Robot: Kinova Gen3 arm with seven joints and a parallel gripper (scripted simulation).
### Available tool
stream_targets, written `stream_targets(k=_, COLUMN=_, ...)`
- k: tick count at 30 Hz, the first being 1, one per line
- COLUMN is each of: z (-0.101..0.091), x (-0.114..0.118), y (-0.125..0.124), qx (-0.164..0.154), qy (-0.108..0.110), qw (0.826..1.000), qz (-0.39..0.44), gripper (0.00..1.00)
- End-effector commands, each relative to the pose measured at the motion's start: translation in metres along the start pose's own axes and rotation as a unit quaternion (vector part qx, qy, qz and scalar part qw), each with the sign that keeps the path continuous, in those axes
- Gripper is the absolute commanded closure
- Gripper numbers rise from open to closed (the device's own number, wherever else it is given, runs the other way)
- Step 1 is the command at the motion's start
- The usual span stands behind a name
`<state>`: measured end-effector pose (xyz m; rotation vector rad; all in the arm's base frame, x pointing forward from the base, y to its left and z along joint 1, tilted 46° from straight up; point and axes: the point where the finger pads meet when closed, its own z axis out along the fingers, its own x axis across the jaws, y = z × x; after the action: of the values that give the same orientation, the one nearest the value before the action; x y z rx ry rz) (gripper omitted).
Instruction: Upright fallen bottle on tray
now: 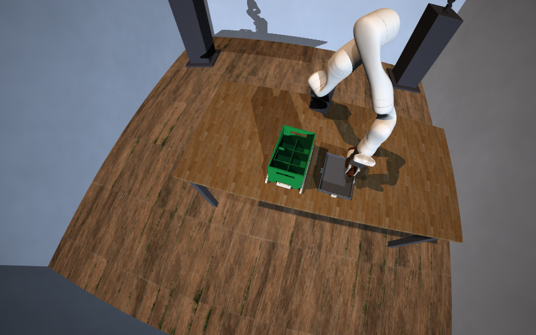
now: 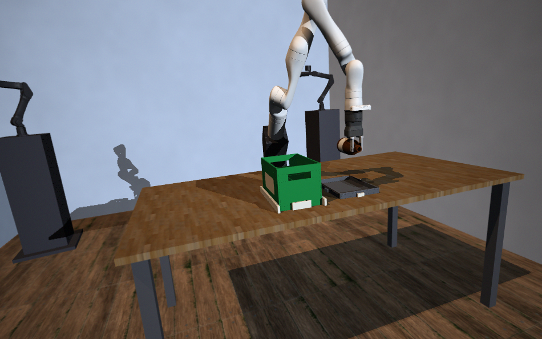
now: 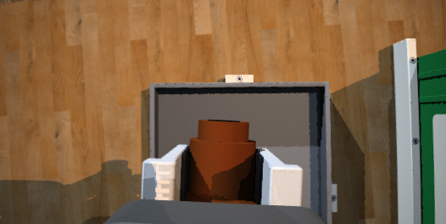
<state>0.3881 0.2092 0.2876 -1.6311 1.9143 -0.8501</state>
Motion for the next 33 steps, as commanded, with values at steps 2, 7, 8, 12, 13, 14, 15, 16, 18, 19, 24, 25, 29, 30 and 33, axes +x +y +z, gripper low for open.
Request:
stream_targets(k=2, z=-0.0003, x=-0.0004, y=-0.0001, qx=0.000, qy=0.000, qw=1.000, qz=0.000, gripper=1.00)
stream_targets(k=7, z=-0.0003, x=-0.0004, y=-0.0001, qx=0.000, qy=0.000, qw=1.000, qz=0.000, gripper=1.00)
stream_targets(k=8, z=-0.0003, x=-0.0004, y=-0.0001, qx=0.000, qy=0.000, qw=1.000, qz=0.000, gripper=1.00)
stream_targets(k=12, z=-0.0003, x=-0.0004, y=-0.0001, qx=0.000, qy=0.000, qw=1.000, qz=0.000, gripper=1.00)
stream_targets(k=13, z=-0.0003, x=-0.0004, y=-0.0001, qx=0.000, qy=0.000, qw=1.000, qz=0.000, gripper=1.00)
stream_targets(k=14, z=-0.0003, x=-0.0004, y=-0.0001, qx=0.000, qy=0.000, qw=1.000, qz=0.000, gripper=1.00)
stream_targets(k=15, z=-0.0003, x=-0.0004, y=-0.0001, qx=0.000, qy=0.000, qw=1.000, qz=0.000, gripper=1.00)
stream_targets(k=16, z=-0.0003, x=-0.0004, y=-0.0001, qx=0.000, qy=0.000, qw=1.000, qz=0.000, gripper=1.00)
stream_targets(k=18, z=-0.0003, x=-0.0004, y=-0.0001, qx=0.000, qy=0.000, qw=1.000, qz=0.000, gripper=1.00)
stream_targets(k=19, z=-0.0003, x=-0.0004, y=-0.0001, qx=0.000, qy=0.000, qw=1.000, qz=0.000, gripper=1.00)
stream_targets(k=24, z=-0.0003, x=-0.0004, y=-0.0001, qx=0.000, qy=0.000, qw=1.000, qz=0.000, gripper=1.00)
stream_targets(k=25, z=-0.0003, x=-0.0004, y=-0.0001, qx=0.000, qy=0.000, qw=1.000, qz=0.001, gripper=1.00)
stream_targets(k=29, z=-0.0003, x=-0.0004, y=-0.0001, qx=0.000, qy=0.000, qw=1.000, qz=0.004, gripper=1.00)
stream_targets(k=30, z=-0.0003, x=-0.0004, y=-0.0001, qx=0.000, qy=0.000, qw=1.000, qz=0.007, gripper=1.00)
stream_targets(k=33, z=-0.0003, x=-0.0003, y=-0.0001, qx=0.000, qy=0.000, qw=1.000, qz=0.021, gripper=1.00)
